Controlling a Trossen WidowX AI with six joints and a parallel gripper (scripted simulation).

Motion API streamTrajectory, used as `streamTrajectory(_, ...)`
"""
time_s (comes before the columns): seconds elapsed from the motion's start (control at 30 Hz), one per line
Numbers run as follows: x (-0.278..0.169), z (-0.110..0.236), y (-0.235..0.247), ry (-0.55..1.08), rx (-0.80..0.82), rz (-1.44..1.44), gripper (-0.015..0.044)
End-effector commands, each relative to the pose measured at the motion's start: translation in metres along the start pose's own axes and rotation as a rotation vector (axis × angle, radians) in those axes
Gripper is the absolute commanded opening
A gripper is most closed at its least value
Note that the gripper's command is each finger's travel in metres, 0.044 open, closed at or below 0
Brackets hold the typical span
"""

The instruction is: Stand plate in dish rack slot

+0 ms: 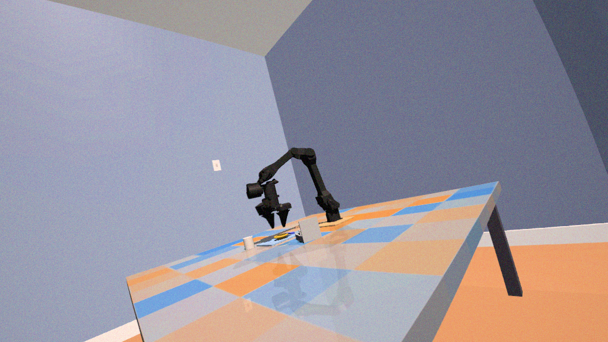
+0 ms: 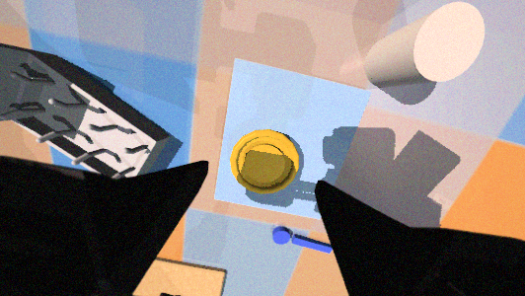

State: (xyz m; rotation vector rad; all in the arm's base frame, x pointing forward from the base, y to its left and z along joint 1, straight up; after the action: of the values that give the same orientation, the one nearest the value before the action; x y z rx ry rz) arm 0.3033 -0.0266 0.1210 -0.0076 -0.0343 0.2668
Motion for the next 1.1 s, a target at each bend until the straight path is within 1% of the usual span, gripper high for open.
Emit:
streamTrajectory(0.0, -0.001, -0.009, -0.001, 0.012, 0.000, -0.006, 0.0400)
streamTrajectory(0.9, -0.006, -0.049, -0.002, 0.015, 0.000, -0.003, 0.0400)
streamTrajectory(1.07, -0.006, -0.049, -0.002, 0.015, 0.000, -0.003, 0.0372)
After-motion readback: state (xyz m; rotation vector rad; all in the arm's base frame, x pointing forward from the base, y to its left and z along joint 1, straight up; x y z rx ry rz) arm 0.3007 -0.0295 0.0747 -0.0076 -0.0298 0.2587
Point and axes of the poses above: the point midway between the two fingers, 35 mm back from their tips, its own z axis back along the fingers, its own y axis across the jaws, x = y × z, the point moved 3 cm from there along z, back along the fingers, and after that the axes turned 3 degrees about z, right-handed, at the moved point
